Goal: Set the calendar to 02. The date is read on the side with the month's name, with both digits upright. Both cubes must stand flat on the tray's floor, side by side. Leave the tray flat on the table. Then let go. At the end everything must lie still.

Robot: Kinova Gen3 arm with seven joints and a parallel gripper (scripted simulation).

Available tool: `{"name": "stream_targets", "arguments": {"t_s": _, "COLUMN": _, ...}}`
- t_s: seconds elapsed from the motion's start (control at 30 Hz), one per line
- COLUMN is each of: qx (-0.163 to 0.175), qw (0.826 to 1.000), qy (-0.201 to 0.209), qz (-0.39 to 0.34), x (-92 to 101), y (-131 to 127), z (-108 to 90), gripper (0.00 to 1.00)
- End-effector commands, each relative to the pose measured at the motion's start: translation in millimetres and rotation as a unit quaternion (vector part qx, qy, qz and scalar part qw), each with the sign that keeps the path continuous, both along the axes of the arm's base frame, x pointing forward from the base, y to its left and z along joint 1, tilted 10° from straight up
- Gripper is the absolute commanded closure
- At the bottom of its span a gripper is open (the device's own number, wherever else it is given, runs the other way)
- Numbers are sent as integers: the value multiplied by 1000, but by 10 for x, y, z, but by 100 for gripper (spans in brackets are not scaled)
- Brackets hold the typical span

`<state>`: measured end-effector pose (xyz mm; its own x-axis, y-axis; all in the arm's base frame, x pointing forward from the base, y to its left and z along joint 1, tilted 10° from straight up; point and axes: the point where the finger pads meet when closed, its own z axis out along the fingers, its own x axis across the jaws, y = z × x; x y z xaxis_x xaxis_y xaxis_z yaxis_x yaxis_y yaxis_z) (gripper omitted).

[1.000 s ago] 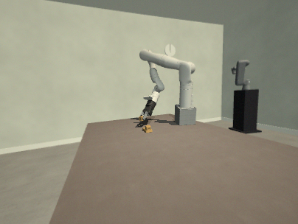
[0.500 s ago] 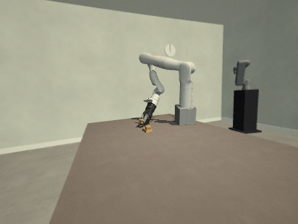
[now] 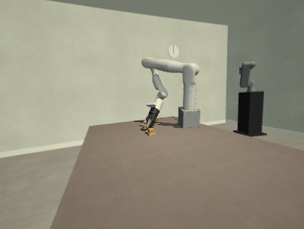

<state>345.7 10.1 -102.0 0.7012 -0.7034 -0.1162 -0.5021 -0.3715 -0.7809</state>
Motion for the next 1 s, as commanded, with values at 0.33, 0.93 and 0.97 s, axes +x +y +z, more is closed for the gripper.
{"name": "stream_targets", "arguments": {"t_s": 0.33, "qx": 1, "qw": 1000, "qy": -3, "qz": 0, "x": 21, "y": 25, "z": -83, "gripper": 40}}
{"name": "stream_targets", "arguments": {"t_s": 0.93, "qx": 1, "qw": 1000, "qy": -3, "qz": 0, "x": 21, "y": 26, "z": -87, "gripper": 40}}
{"name": "stream_targets", "arguments": {"t_s": 0.97, "qx": 1, "qw": 1000, "qy": -3, "qz": 0, "x": 21, "y": 26, "z": -87, "gripper": 40}}
